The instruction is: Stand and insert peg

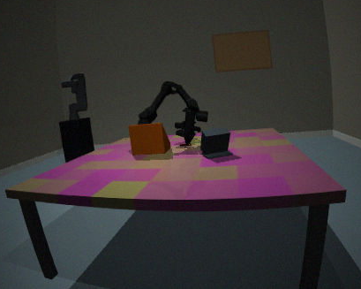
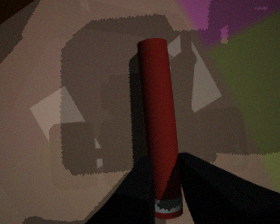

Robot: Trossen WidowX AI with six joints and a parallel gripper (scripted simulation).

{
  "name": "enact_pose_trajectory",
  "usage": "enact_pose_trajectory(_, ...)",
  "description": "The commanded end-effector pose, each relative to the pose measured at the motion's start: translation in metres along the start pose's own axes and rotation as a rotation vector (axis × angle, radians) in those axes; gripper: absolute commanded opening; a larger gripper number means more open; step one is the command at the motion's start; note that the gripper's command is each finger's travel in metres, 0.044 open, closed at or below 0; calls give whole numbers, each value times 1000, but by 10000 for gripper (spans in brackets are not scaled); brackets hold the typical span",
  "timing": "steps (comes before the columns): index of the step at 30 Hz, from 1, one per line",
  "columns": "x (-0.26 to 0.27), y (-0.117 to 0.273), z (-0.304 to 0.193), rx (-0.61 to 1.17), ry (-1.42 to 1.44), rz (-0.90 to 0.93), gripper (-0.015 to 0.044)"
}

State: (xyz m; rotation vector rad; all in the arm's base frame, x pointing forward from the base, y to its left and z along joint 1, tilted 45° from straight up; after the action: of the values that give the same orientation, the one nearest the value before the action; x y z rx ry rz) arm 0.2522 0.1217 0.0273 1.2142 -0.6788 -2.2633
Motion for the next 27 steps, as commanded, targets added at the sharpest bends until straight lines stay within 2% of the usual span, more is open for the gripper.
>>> enact_pose_trajectory(1, 0, 2, 3, 33, 2, -1, 51)
enact_pose_trajectory(27, 1, 11, 21, 258, 0, -16, 51)
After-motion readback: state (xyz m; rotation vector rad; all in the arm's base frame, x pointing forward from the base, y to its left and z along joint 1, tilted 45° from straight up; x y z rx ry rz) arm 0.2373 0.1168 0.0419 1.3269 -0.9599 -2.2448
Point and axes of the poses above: the point midway between the two fingers, 35 mm back from their tips, its own y axis back along the fingers, its own x axis across the jaws, z = x × y, the point moved 2 cm from there along y, back along the fingers, and after that the axes turned 4 degrees about -y, right-handed, at the moved point
